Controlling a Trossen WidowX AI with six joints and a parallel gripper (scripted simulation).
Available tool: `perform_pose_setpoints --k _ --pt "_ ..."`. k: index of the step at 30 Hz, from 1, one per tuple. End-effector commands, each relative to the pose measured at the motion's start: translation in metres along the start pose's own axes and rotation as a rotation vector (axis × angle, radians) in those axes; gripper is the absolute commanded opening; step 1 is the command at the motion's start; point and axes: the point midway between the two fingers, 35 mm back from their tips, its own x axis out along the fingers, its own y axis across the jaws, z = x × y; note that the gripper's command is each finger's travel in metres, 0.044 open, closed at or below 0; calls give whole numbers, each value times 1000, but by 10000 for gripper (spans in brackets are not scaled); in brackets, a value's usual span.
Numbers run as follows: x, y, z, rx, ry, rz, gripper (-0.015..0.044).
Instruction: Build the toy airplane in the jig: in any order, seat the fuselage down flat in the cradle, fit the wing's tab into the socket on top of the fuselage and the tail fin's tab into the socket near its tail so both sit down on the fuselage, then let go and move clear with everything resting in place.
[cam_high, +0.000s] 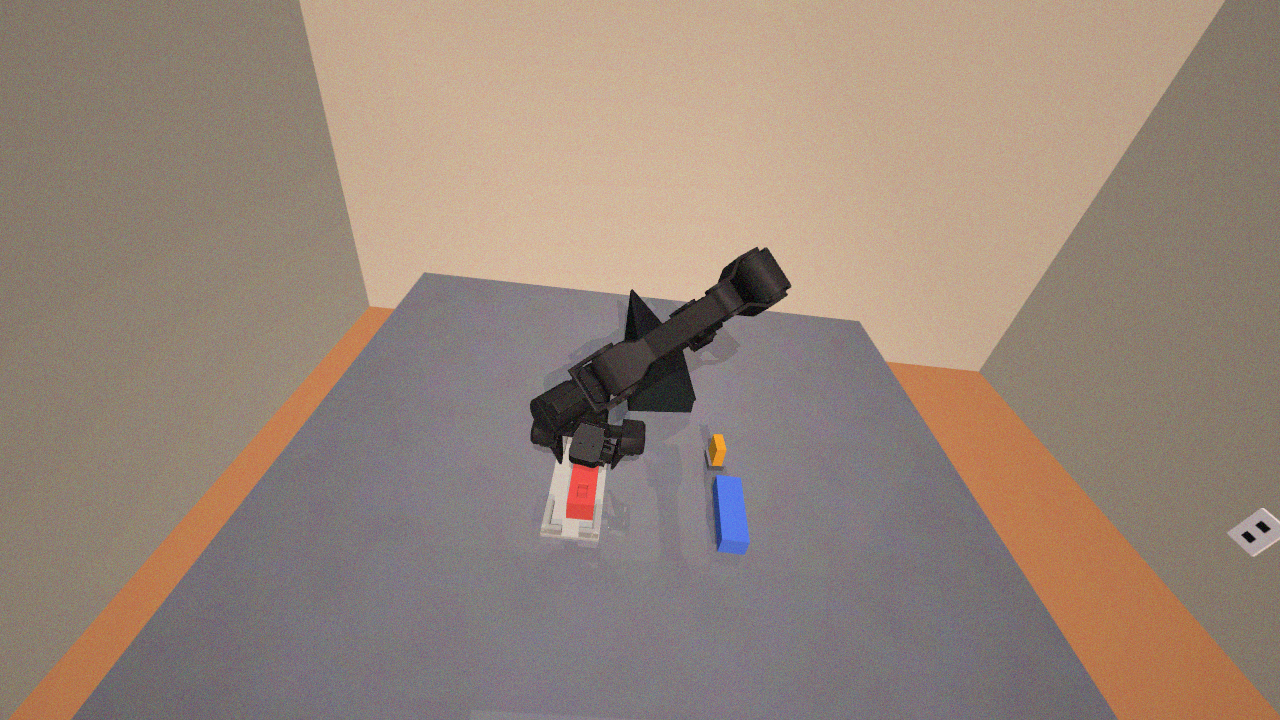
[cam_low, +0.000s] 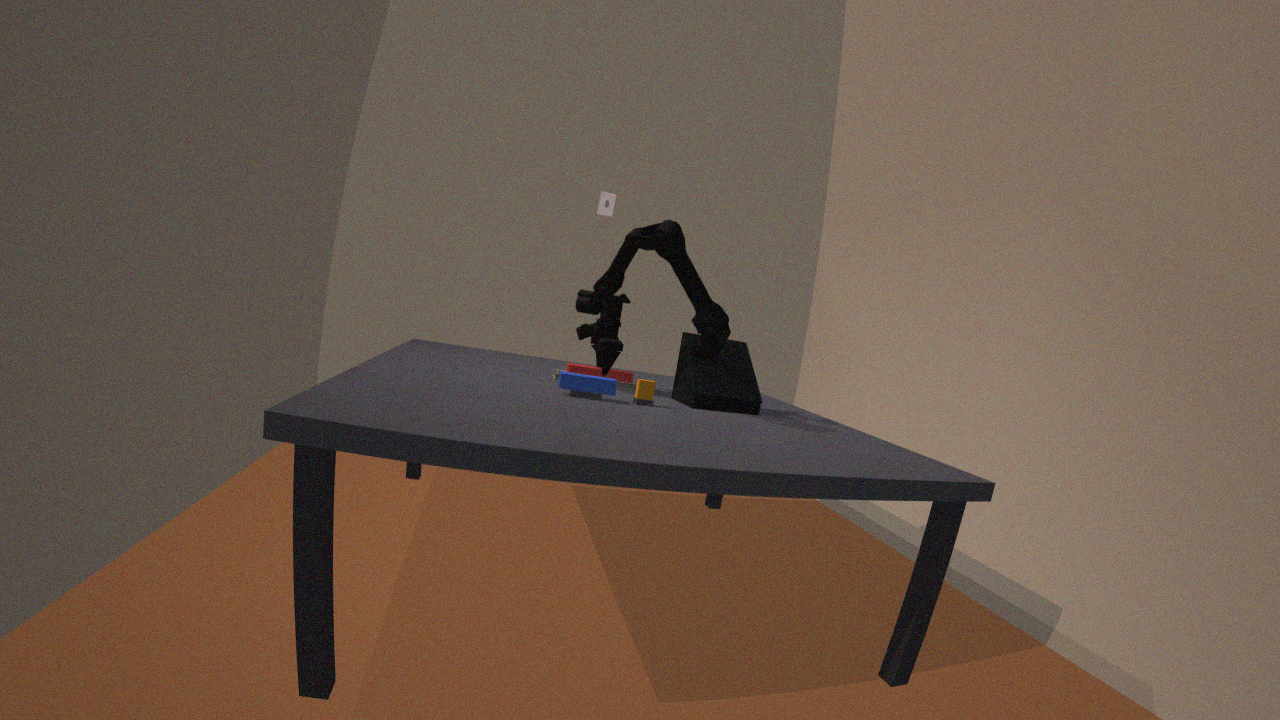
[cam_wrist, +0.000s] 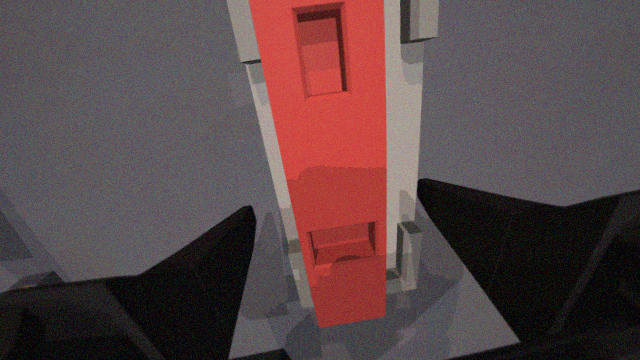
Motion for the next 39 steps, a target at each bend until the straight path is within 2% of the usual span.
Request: perform_pose_setpoints --k 1,6,19,26,30,36,39 --pt "-24 -3 4 -2 -3 -7 440" --pt "-103 -2 0 1 -6 -6 440" --pt "-105 3 14 32 -7 -15 440" --pt "-106 75 53 41 -22 -55 440" --pt "-103 138 72 39 -26 -45 440" --pt "-93 238 74 29 -10 1 440" --pt "-91 252 72 28 -6 9 440"
